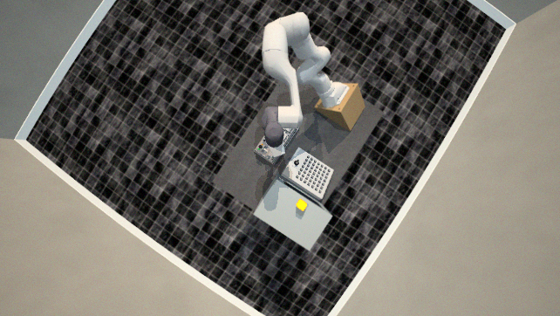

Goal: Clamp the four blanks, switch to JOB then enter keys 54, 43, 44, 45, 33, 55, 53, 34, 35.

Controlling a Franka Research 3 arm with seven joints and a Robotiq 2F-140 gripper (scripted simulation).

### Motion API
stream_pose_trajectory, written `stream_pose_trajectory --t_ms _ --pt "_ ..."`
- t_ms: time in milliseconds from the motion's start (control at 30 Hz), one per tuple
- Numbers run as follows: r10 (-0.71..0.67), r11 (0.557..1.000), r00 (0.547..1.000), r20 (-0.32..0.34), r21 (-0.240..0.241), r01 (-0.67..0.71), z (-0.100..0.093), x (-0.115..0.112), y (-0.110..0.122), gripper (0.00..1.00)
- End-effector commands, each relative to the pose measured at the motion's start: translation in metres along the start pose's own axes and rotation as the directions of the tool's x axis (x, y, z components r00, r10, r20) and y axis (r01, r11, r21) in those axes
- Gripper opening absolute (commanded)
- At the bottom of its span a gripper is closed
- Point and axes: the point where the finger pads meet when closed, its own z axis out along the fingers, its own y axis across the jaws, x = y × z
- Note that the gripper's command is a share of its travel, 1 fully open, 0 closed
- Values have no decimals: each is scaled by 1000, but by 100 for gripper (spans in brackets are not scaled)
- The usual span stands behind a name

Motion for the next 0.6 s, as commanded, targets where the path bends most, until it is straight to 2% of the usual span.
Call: stream_pose_trajectory --t_ms 0,33,100,133,333,500,567 --pt "124 991 961 -245 -8 -130 -3 0 -70 0" --pt "107 993 960 -260 -10 -114 -3 -7 -91 0" --pt "107 993 960 -260 -10 -114 -3 -7 -91 0" --pt "90 995 953 -288 -13 -98 -5 -20 -141 0" --pt "68 996 928 -367 -24 -82 -7 -39 -233 0" --pt "101 993 913 -395 -16 -117 -3 -32 -305 0" --pt "121 991 908 -401 -8 -135 19 -18 -324 0"
